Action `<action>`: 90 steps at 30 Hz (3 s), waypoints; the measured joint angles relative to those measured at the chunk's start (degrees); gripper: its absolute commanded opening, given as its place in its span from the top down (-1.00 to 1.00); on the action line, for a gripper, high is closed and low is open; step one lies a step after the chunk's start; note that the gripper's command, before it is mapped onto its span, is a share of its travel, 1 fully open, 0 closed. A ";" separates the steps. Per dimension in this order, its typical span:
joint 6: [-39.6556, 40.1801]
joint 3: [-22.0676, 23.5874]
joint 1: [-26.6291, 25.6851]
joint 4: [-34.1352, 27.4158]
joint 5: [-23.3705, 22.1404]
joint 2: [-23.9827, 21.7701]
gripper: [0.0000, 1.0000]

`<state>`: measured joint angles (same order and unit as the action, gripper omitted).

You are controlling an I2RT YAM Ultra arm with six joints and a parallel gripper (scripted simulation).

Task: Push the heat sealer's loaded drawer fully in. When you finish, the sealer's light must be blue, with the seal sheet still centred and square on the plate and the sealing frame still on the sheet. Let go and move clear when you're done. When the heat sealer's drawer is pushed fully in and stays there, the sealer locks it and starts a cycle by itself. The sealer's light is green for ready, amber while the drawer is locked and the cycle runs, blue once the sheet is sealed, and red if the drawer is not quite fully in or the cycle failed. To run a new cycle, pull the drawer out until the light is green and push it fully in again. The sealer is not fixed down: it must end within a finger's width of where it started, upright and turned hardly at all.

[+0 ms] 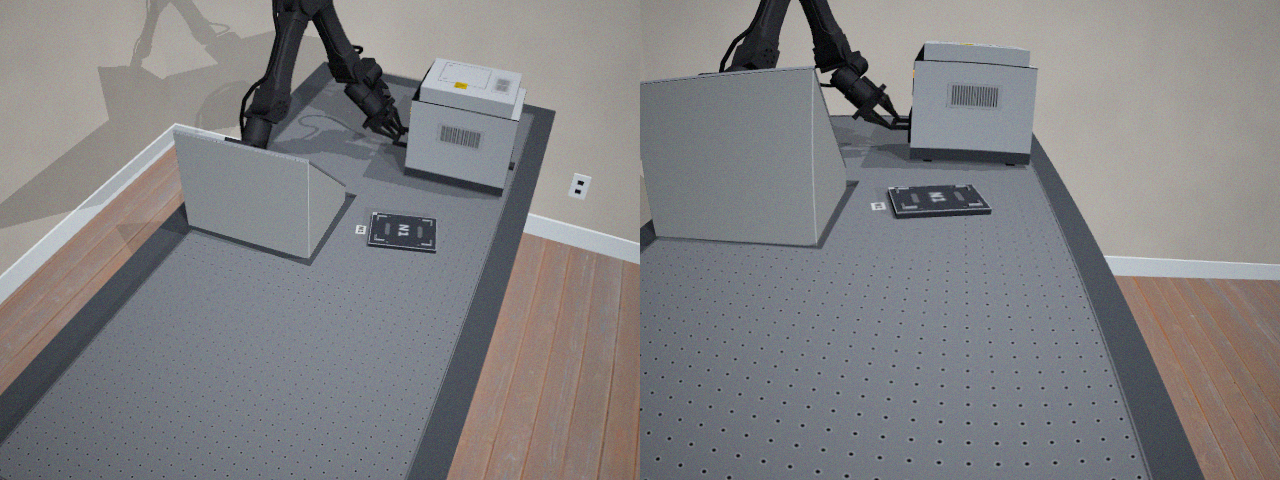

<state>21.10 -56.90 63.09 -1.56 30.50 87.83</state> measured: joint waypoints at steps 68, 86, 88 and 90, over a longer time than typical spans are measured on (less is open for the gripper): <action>0.00 0.02 -0.11 0.81 0.98 0.96 0.40; -0.26 0.04 0.81 0.74 1.66 0.39 0.40; -0.31 0.02 0.81 0.74 1.75 0.37 0.40; -0.33 0.02 0.81 0.74 1.77 0.37 0.40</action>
<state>20.78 -56.88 63.90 -0.82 32.27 88.20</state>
